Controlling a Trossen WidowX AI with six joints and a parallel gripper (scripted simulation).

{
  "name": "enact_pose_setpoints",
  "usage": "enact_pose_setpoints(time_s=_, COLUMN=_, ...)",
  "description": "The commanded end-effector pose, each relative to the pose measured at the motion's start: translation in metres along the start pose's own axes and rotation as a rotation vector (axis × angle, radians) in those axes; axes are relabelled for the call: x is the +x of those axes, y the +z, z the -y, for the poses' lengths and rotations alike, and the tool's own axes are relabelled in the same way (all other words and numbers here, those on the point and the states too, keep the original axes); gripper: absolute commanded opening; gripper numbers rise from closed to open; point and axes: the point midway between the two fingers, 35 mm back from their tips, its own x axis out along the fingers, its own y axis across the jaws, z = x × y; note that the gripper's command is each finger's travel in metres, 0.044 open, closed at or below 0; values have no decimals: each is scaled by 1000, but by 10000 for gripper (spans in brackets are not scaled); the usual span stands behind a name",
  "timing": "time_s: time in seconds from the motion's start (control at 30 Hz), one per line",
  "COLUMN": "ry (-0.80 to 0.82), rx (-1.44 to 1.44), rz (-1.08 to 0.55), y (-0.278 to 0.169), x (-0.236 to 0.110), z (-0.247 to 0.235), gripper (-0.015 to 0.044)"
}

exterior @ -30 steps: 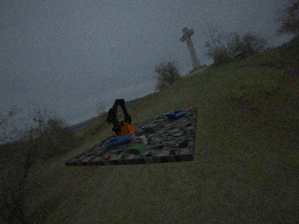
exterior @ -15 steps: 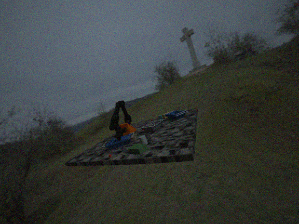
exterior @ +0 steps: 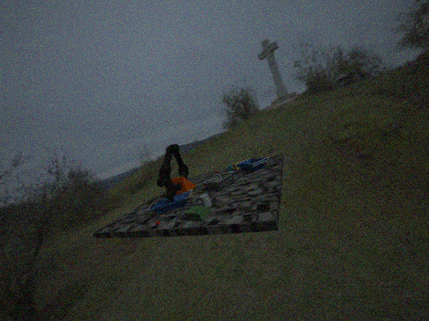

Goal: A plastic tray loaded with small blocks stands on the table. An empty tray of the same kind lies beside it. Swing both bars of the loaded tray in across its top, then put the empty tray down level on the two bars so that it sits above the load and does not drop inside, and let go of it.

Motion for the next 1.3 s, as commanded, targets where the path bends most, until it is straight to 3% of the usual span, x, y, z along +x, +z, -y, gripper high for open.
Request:
enact_pose_setpoints(time_s=0.0, ry=-1, rx=6, rz=4, y=1, x=0, z=0, gripper=264)
enact_pose_setpoints(time_s=1.1, ry=-1, rx=6, rz=4, y=1, x=0, z=0, gripper=28)
enact_pose_setpoints(time_s=1.27, ry=-2, rx=6, rz=3, y=0, x=-19, z=2, gripper=0)
